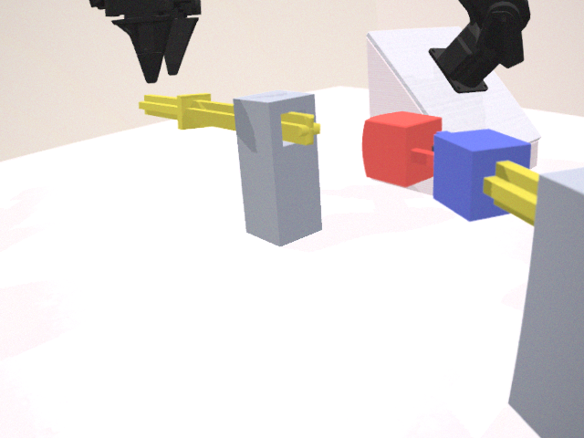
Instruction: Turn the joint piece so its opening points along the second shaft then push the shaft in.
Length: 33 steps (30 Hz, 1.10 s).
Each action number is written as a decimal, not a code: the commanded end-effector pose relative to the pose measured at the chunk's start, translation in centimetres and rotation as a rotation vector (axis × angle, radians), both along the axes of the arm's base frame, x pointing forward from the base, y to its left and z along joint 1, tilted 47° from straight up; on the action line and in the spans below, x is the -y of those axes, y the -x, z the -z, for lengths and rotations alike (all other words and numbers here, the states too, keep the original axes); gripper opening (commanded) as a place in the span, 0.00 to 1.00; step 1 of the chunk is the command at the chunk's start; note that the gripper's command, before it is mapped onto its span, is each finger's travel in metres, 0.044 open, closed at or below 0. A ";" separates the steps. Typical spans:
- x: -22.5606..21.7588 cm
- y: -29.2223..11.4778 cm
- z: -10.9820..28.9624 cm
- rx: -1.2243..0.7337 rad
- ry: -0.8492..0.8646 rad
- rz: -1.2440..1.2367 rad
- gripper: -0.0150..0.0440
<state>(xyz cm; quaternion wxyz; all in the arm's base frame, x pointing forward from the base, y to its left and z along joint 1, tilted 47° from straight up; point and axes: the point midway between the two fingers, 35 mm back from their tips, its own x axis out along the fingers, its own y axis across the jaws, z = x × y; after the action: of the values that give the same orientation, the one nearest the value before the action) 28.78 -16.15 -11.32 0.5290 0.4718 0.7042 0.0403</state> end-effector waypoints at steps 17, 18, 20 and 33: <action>-2.3 0.5 2.0 -0.452 -0.030 0.503 1.00; -2.4 0.5 2.1 -0.475 -0.032 0.528 1.00; -2.6 0.5 2.3 -0.521 -0.037 0.579 1.00; -3.4 0.5 2.9 -0.555 -0.040 0.616 1.00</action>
<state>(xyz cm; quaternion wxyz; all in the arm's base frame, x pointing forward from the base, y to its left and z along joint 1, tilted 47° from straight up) 28.38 -13.37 -13.95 0.3030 0.6621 0.6441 -0.2343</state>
